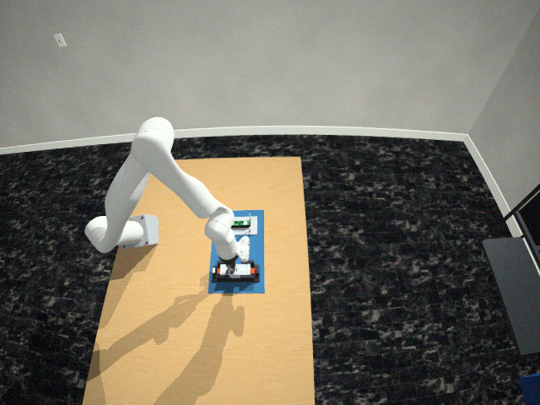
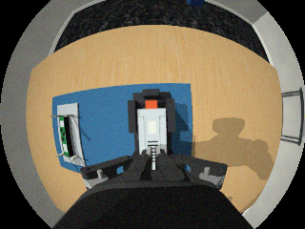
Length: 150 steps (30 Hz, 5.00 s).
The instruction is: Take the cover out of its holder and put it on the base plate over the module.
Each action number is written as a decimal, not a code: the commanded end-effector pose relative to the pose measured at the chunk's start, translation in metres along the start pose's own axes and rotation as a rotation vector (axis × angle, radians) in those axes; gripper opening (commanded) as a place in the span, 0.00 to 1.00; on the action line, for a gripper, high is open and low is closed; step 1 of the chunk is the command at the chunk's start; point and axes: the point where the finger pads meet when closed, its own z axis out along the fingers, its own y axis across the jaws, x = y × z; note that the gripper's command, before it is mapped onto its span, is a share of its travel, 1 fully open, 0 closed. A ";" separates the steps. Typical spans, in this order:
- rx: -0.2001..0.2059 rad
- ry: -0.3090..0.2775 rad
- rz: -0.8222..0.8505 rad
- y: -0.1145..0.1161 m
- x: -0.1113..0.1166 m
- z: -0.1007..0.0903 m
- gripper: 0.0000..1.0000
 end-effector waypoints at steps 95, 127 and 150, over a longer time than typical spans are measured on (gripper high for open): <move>0.003 0.015 -0.002 -0.001 0.006 0.058 1.00; 0.003 0.015 -0.002 -0.002 0.006 0.055 1.00; 0.003 0.015 -0.002 -0.001 0.006 0.055 0.70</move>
